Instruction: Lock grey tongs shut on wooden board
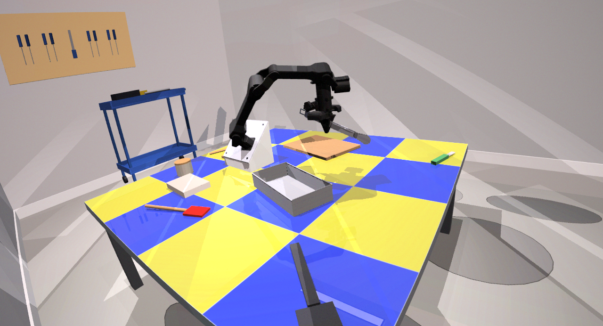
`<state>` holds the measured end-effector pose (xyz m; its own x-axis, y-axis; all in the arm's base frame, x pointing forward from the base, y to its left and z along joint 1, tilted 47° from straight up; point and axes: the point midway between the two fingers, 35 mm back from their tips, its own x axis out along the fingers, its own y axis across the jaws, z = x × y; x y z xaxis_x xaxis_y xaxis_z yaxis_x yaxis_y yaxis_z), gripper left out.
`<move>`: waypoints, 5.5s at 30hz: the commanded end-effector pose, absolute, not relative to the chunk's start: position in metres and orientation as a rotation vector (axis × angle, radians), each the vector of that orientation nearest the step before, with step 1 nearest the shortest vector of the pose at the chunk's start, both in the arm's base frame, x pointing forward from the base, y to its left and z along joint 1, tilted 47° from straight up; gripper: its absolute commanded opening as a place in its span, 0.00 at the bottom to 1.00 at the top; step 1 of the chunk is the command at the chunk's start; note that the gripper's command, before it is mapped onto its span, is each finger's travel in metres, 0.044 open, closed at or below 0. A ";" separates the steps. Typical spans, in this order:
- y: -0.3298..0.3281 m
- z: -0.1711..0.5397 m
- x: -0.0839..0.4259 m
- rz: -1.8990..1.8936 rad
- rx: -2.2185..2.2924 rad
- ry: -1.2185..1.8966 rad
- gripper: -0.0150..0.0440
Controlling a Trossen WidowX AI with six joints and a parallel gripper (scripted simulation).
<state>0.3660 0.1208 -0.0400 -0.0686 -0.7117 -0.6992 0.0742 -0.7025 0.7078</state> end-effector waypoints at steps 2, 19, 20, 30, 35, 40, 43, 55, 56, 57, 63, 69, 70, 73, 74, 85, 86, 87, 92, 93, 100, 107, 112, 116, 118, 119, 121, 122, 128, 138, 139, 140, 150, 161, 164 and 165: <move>0.131 -0.047 0.364 -1.828 1.534 -0.485 0.00; 0.151 -0.065 0.354 -1.805 1.357 -0.232 0.00; 0.156 -0.068 0.352 -1.804 1.368 -0.241 0.00; 0.216 -0.106 0.310 -1.783 1.496 -0.344 0.00; 0.242 -0.126 0.283 -1.772 1.561 -0.403 0.00; 0.265 -0.145 0.254 -1.758 1.624 -0.463 0.00; 0.276 -0.155 0.237 -1.750 1.660 -0.500 0.00; 0.307 -0.197 0.160 -1.708 1.796 -0.655 0.00; 0.309 -0.200 0.155 -1.704 1.805 -0.665 0.00; 0.309 -0.202 0.152 -1.702 1.810 -0.671 0.00; 0.310 -0.202 0.151 -1.701 1.812 -0.673 0.00; 0.308 -0.204 0.150 -1.652 1.834 -0.662 0.00; 0.308 -0.205 0.149 -1.620 1.848 -0.654 0.00; 0.305 -0.208 0.147 -1.493 1.904 -0.621 0.00; 0.304 -0.209 0.146 -1.443 1.925 -0.606 0.00; 0.304 -0.212 0.133 -0.903 2.138 -0.390 0.00; 0.304 -0.211 0.132 -0.854 2.155 -0.365 0.00; 0.305 -0.210 0.130 -0.804 2.172 -0.339 0.00; 0.309 -0.205 0.120 -0.569 2.246 -0.203 0.00; 0.310 -0.205 0.119 -0.545 2.253 -0.188 0.00; 0.310 -0.204 0.119 -0.537 2.255 -0.183 0.00; 0.310 -0.204 0.119 -0.537 2.255 -0.183 0.00; 0.310 -0.204 0.119 -0.537 2.255 -0.183 0.00; 0.310 -0.204 0.119 -0.537 2.255 -0.183 0.00; 0.310 -0.204 0.119 -0.537 2.255 -0.183 0.00; 0.310 -0.204 0.119 -0.537 2.255 -0.183 0.00; 0.310 -0.204 0.119 -0.537 2.255 -0.183 0.00; 0.310 -0.204 0.119 -0.537 2.255 -0.183 0.00; 0.310 -0.204 0.119 -0.537 2.255 -0.183 0.00; 0.306 -0.209 0.128 -0.738 2.196 -0.304 0.00; 0.305 -0.210 0.130 -0.784 2.180 -0.329 0.00; 0.304 -0.210 0.132 -0.832 2.164 -0.355 0.00; 0.303 -0.211 0.144 -1.326 1.977 -0.569 0.00; 0.310 -0.202 0.151 -1.701 1.812 -0.673 0.00; 0.310 -0.202 0.151 -1.701 1.812 -0.673 0.00; 0.310 -0.202 0.151 -1.701 1.812 -0.673 0.00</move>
<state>0.1529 0.3066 -0.2039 0.0816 -0.6989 -0.7106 0.0065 -0.7126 0.7016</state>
